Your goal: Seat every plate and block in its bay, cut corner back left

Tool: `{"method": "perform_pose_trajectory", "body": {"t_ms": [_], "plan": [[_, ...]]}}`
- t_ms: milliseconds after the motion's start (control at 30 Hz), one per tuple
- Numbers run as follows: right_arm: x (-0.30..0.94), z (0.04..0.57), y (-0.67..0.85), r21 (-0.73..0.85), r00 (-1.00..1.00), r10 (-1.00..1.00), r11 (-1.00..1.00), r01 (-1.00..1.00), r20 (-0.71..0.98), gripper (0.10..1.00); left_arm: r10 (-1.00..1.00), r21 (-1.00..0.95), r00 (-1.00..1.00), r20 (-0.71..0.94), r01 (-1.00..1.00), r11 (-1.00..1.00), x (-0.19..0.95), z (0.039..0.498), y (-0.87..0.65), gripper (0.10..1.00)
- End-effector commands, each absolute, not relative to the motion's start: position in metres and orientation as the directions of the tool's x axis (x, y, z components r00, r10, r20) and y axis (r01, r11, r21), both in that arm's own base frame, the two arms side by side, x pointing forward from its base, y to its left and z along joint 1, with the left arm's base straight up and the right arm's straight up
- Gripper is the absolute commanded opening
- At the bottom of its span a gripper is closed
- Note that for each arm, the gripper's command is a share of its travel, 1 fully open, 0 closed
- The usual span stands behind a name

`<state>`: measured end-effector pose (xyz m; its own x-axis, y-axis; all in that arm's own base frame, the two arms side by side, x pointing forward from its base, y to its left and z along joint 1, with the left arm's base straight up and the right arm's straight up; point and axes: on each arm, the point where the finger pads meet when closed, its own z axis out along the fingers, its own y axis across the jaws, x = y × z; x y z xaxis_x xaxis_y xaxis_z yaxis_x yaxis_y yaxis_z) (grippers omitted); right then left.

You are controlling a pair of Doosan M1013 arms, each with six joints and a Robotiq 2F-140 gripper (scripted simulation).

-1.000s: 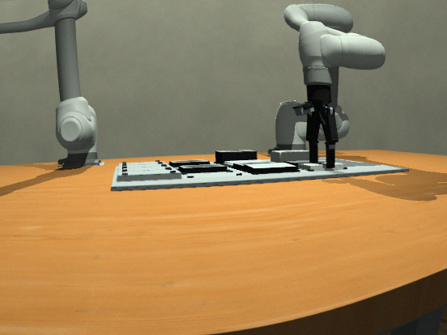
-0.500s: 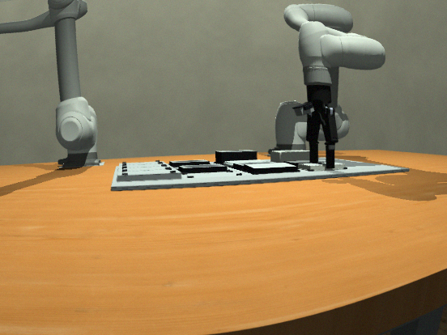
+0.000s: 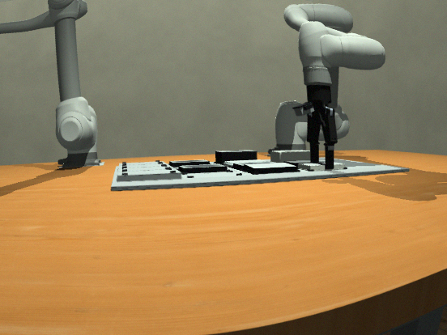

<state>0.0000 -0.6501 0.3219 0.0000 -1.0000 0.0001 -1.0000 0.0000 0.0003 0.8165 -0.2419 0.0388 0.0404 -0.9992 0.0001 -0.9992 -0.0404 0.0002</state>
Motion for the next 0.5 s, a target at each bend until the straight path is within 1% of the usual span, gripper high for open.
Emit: {"method": "perform_pose_trajectory", "body": {"t_ms": [0,467], "plan": [[0.0001,0.3228,-0.6503,0.0,0.0,-1.0,0.0,-1.0,0.002,1.0,-0.999,-0.002,0.04,0.0,-0.999,-0.04,0.8171,0.0403,-0.2419,0.62],[0.0001,0.3228,-0.6503,0.0,0.0,-1.0,0.0,-1.0,0.002,1.0,-0.999,-0.002,0.04,0.0,-0.999,-0.04,0.8171,0.0403,-0.2419,0.612]]}}
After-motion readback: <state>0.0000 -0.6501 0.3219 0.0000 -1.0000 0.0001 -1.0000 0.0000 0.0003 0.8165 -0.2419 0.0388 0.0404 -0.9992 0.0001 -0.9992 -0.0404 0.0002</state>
